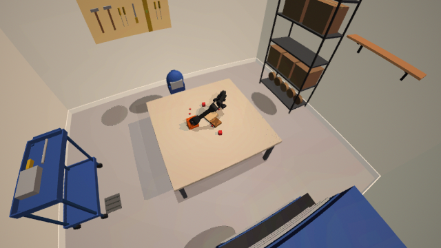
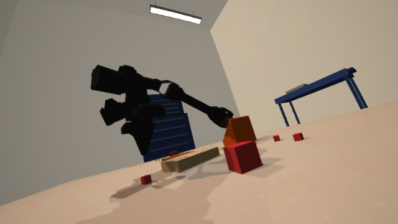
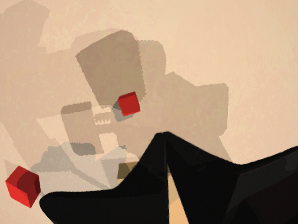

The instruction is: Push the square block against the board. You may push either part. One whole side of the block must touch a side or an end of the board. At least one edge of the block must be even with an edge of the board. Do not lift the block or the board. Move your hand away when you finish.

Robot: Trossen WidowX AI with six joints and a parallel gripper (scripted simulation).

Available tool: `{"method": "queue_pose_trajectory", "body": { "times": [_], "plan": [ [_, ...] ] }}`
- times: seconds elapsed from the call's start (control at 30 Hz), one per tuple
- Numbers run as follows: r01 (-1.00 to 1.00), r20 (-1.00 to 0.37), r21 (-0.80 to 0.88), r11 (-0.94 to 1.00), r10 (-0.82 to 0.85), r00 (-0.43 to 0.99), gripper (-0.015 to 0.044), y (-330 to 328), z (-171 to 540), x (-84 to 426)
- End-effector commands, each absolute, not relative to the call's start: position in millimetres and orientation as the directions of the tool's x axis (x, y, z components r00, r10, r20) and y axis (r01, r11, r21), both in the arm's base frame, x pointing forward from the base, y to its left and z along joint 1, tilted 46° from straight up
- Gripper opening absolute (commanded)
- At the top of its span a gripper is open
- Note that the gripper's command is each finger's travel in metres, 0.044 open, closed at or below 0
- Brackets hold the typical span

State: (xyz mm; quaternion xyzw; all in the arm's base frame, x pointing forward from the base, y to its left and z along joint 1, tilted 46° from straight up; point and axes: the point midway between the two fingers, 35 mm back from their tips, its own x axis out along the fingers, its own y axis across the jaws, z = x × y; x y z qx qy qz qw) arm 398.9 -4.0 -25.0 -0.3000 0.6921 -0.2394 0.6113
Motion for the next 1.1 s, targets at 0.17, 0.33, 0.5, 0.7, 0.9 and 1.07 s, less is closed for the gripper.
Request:
{"method": "queue_pose_trajectory", "body": {
  "times": [0.17,0.33,0.5,0.7,0.9,1.07],
  "plan": [
    [0.029,-0.706,-0.708,0.706,-0.704,-0.074,0.0,-21,-3,393],
    [0.198,-0.709,-0.7,0.686,-0.702,-0.076,0.0,-40,19,385],
    [0.361,-0.71,-0.674,0.645,-0.7,-0.077,0.0,-58,41,373],
    [0.542,-0.711,-0.619,0.568,-0.699,-0.079,0.0,-79,65,356],
    [0.701,-0.71,-0.54,0.466,-0.7,-0.082,0.0,-98,86,337],
    [0.808,-0.708,-0.46,0.369,-0.701,-0.083,0.0,-112,101,319]
  ]
}}
